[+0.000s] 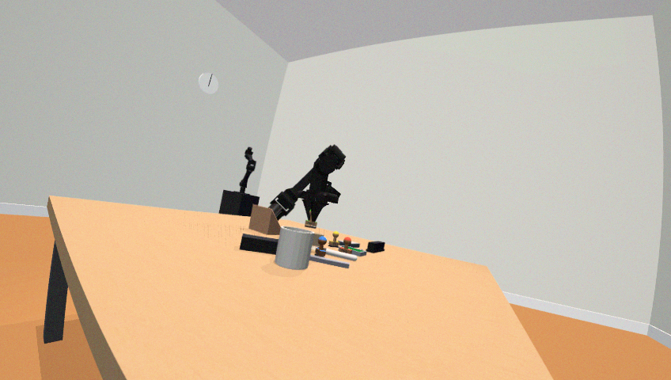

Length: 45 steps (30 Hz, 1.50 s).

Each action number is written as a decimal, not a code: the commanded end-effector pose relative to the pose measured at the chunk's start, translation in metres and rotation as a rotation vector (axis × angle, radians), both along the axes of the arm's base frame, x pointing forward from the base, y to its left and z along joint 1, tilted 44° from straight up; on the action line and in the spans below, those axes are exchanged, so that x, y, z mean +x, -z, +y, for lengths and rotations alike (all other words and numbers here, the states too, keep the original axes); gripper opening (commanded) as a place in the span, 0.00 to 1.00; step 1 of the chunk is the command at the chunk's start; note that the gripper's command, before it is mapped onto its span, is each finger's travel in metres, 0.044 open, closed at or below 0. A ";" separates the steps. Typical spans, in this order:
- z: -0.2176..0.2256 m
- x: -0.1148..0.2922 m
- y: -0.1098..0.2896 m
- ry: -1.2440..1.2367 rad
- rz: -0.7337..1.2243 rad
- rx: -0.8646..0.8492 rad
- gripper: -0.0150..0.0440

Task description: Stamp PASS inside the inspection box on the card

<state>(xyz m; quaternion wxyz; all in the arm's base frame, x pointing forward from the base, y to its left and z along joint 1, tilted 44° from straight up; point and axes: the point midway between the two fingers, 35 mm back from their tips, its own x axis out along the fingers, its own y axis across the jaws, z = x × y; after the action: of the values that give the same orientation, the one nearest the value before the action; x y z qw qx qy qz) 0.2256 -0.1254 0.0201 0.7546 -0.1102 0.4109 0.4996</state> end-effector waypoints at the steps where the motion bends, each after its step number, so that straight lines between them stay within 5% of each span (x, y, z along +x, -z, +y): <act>1: -0.018 -0.010 0.015 0.002 0.001 -0.007 0.25; 12: -0.052 -0.041 0.057 -0.002 -0.001 -0.005 0.25; 45: -0.021 -0.032 0.093 -0.002 -0.002 -0.005 0.25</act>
<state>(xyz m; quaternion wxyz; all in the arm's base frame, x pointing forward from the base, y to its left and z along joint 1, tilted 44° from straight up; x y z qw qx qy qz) 0.1929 -0.1511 -0.0692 0.7534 -0.1160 0.4122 0.4991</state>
